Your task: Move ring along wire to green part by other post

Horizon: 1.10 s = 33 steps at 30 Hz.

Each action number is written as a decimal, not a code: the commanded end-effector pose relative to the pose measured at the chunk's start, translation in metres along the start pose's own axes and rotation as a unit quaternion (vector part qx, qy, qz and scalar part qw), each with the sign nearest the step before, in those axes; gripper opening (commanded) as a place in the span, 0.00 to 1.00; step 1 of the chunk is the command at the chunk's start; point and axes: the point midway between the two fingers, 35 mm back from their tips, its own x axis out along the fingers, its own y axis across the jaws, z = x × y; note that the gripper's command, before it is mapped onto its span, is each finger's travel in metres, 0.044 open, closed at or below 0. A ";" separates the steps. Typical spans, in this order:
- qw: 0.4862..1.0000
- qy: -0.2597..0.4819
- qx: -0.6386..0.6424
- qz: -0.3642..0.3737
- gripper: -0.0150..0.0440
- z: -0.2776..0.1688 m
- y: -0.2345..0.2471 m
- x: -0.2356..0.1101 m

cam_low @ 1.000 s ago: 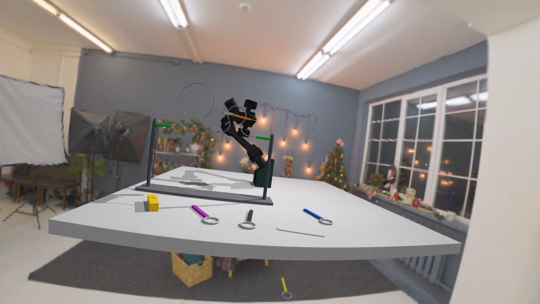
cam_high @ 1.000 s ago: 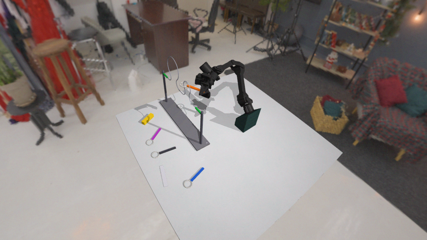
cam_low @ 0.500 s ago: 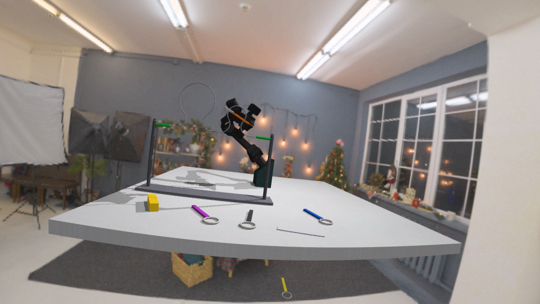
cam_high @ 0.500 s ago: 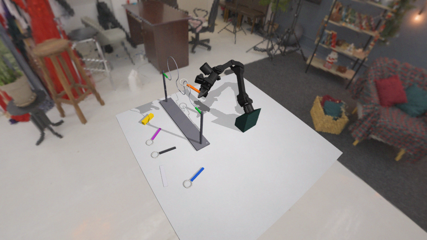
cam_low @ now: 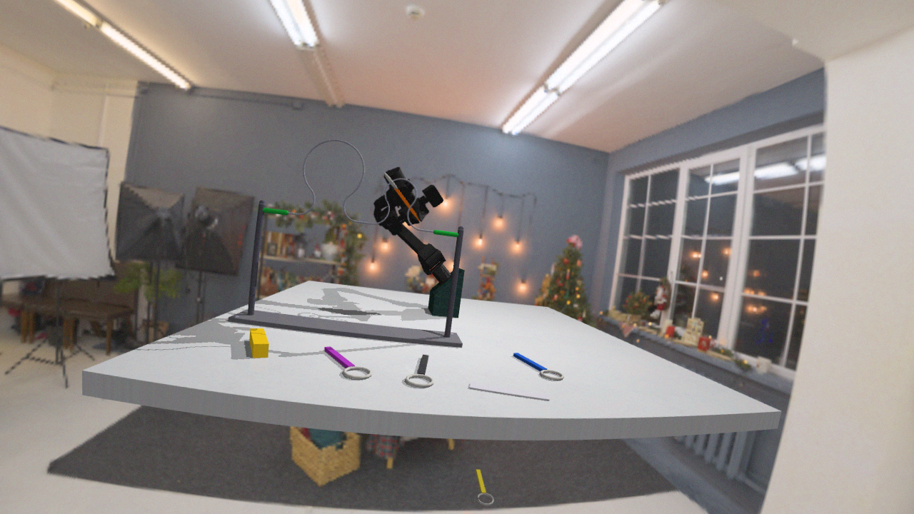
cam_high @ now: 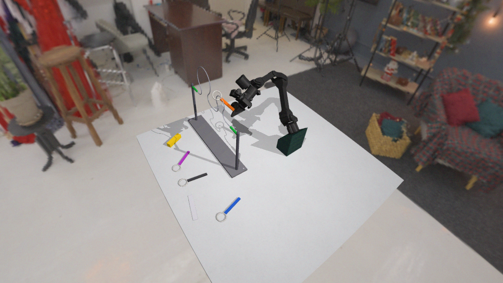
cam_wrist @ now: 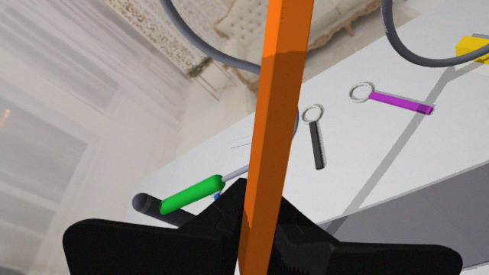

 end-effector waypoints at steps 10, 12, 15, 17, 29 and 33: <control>0.987 -0.015 -0.140 -0.079 0.00 0.000 -0.023 0.002; 0.983 -0.017 -0.161 -0.090 0.00 0.001 -0.027 0.002; 0.975 -0.021 -0.192 -0.108 0.00 0.003 -0.032 0.002; 0.970 -0.024 -0.213 -0.119 0.00 0.004 -0.035 0.001; 0.924 -0.039 -0.333 -0.186 0.00 0.015 -0.053 -0.003; 0.904 -0.045 -0.371 -0.207 0.00 0.020 -0.058 -0.005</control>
